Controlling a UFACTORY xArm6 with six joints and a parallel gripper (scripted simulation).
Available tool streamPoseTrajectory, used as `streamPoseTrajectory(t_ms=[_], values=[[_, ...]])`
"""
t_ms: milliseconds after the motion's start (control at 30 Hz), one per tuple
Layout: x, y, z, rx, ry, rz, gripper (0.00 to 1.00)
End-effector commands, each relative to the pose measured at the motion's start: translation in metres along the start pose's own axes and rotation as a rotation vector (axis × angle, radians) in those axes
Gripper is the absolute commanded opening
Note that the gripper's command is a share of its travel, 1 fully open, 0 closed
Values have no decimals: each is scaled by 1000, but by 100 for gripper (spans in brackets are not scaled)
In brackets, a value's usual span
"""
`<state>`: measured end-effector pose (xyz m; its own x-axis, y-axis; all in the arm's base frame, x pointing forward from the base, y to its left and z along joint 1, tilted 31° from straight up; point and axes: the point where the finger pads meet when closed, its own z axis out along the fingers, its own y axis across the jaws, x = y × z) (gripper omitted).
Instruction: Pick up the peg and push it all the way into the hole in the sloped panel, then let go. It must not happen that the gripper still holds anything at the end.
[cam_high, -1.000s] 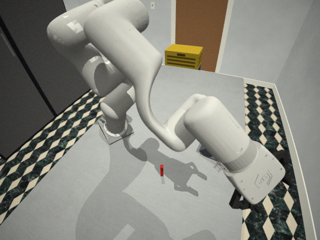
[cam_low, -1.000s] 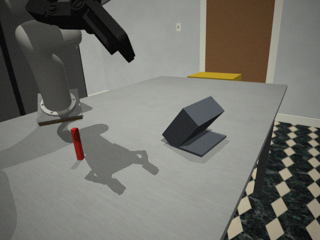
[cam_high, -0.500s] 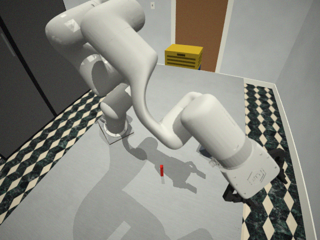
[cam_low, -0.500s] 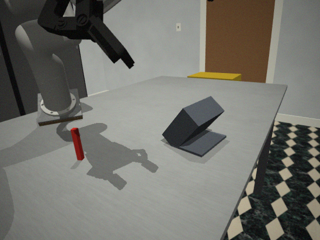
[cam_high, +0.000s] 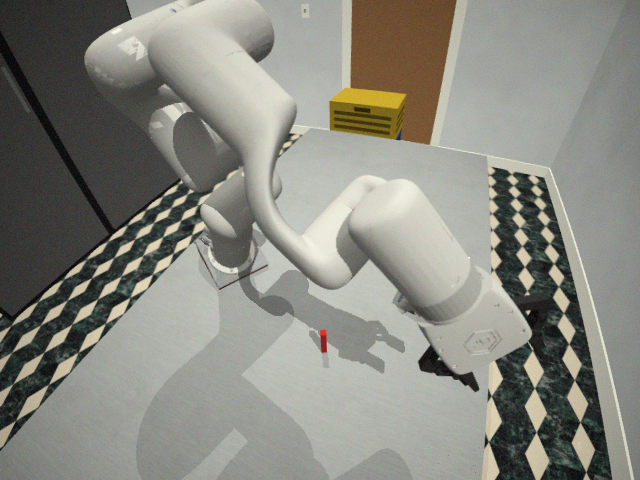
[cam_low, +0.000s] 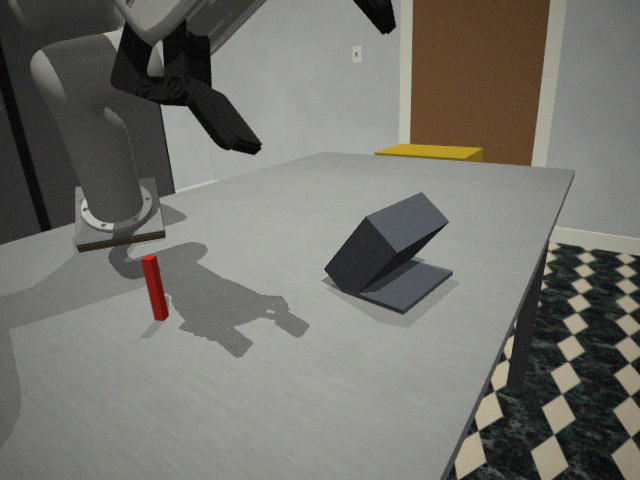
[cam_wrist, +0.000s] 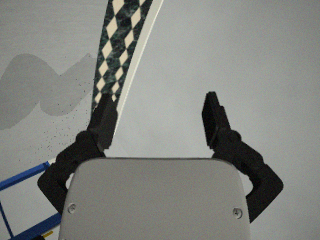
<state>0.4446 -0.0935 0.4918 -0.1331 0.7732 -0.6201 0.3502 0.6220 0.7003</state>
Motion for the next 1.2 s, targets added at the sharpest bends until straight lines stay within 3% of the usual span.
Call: streamPoseTrajectory(t_ms=[0, 667, 1167], values=[[8, -5, -4, 16, 19, 64, 100], [53, -44, -18, 145, 95, 388, 100], [83, -77, -30, 265, 105, 622, 100]])
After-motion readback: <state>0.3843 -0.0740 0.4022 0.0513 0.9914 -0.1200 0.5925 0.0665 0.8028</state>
